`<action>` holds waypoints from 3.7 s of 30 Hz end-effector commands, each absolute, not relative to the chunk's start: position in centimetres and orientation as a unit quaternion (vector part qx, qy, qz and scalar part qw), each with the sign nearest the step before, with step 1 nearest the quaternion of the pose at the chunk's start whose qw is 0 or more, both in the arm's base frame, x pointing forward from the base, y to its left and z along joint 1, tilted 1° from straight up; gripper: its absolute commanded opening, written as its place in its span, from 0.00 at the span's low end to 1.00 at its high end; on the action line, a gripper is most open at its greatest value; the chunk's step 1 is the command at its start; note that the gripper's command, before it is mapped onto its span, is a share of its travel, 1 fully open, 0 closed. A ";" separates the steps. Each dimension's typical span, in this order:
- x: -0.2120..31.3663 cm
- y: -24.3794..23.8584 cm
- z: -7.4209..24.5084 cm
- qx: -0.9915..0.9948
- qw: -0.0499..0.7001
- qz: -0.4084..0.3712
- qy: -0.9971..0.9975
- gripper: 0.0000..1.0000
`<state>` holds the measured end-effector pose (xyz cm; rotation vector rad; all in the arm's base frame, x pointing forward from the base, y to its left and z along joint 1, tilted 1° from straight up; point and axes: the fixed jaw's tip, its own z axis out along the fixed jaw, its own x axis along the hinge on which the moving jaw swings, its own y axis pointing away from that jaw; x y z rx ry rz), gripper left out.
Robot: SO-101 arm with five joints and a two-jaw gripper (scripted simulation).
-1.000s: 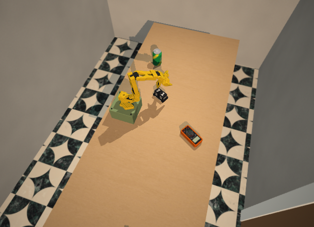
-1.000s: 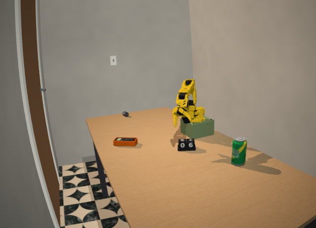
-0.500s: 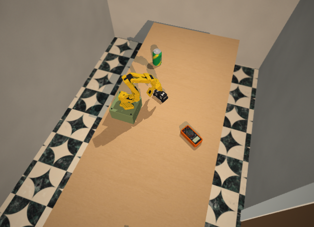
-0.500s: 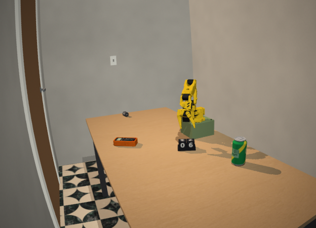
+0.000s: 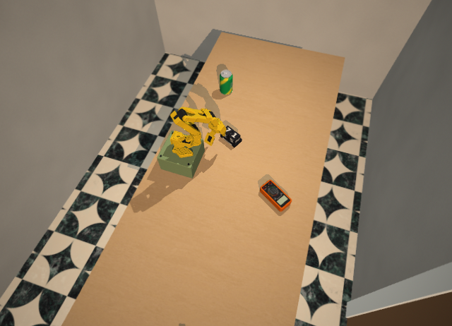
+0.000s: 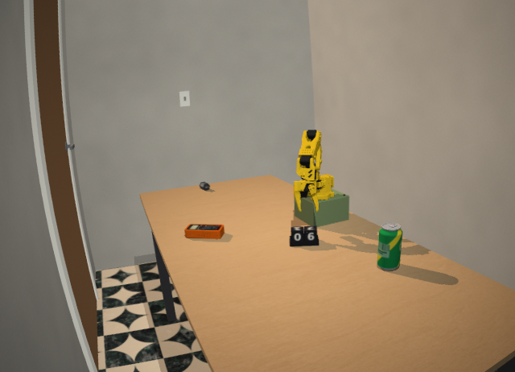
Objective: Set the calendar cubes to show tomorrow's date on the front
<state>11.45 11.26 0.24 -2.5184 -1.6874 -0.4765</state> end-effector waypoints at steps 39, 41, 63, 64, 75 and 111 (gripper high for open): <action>10.1 10.4 -0.3 -0.795 0.028 -0.133 -0.591 0.30; 10.1 10.4 -0.3 -0.795 0.028 -0.133 -0.591 0.30; 10.1 10.4 -0.3 -0.795 0.028 -0.133 -0.591 0.30; 10.1 10.4 -0.3 -0.795 0.028 -0.133 -0.591 0.30; 10.9 11.3 0.9 -0.789 0.039 -0.183 -0.586 0.31; 13.1 13.7 6.7 -0.747 0.080 -0.368 -0.549 0.35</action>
